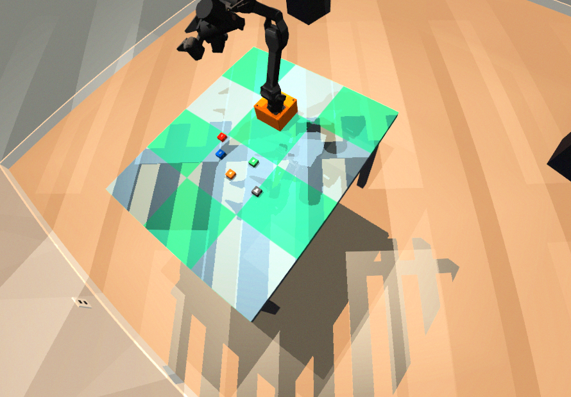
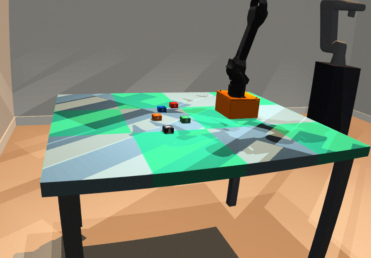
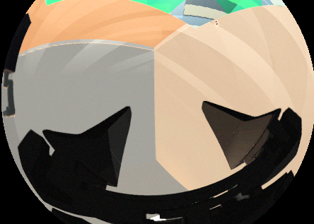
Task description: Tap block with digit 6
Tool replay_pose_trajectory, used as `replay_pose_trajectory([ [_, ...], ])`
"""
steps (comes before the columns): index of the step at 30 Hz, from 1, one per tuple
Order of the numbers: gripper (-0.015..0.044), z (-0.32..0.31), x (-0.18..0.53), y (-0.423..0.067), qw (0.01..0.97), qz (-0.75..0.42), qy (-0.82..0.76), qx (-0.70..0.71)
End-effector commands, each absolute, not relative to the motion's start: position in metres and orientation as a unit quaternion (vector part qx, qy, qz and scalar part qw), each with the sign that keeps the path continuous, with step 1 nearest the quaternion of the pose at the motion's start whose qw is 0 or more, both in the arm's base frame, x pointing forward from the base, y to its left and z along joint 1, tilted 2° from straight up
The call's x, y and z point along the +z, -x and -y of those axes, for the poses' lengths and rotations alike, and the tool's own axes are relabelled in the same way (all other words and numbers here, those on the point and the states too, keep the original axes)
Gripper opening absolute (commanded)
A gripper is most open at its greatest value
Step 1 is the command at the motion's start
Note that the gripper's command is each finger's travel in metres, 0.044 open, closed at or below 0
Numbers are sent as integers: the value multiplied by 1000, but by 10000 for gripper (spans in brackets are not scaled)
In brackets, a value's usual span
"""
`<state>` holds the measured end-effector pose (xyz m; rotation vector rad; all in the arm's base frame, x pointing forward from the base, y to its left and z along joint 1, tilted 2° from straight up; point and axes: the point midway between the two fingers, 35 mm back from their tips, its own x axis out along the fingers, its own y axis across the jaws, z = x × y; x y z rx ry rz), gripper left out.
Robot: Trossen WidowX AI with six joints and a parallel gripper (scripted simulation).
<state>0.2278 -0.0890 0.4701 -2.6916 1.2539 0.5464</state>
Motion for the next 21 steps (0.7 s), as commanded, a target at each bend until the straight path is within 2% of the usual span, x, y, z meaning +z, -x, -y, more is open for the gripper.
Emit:
replay_pose_trajectory([
  [1,400,89,469,-229,65,-415,889,181],
  [4,400,89,450,-245,123,-420,881,181],
  [9,400,94,378,-286,307,-453,816,190],
  [21,400,110,242,-308,557,-553,589,194],
])
